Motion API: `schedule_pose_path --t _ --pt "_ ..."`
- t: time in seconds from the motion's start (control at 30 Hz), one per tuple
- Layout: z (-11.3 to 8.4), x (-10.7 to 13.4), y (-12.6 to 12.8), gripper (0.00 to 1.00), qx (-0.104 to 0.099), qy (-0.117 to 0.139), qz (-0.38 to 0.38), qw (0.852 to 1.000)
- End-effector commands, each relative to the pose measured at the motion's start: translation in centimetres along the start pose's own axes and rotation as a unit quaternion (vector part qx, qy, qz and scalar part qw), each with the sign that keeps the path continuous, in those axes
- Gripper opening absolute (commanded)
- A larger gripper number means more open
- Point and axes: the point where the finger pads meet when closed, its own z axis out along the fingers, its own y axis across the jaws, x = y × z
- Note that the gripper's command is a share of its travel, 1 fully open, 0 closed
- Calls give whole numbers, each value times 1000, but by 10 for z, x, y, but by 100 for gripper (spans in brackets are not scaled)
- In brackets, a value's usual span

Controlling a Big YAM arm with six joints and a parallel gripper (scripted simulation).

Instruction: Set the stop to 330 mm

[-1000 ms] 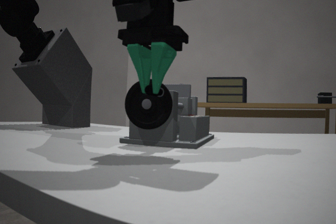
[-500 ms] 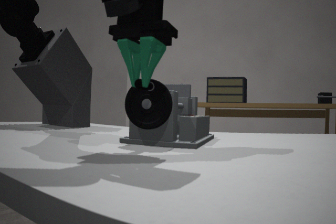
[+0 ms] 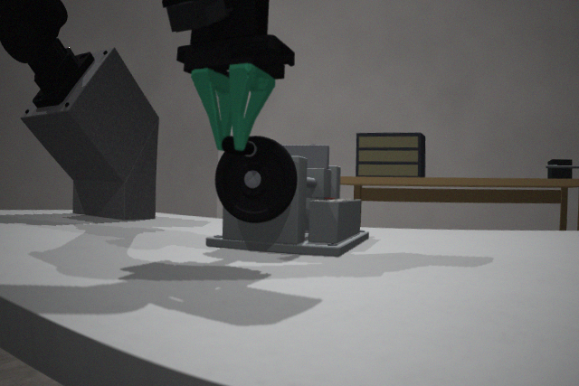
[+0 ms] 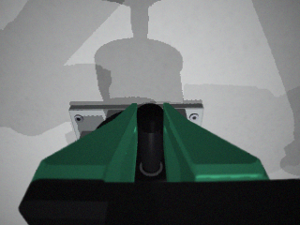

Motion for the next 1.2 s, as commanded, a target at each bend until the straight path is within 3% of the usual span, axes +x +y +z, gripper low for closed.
schedule_pose_path --t 0.0,0.37,0.73,0.9,1.17 --pt "-9 -1 -6 6 -7 0 -5 1000" --pt "3 -7 -12 6 0 -1 1 1000" --pt "10 5 -14 6 14 2 -8 1000" --pt "1 0 8 6 0 -1 1 1000" --pt "-2 1 11 6 -2 -1 -1 1000"
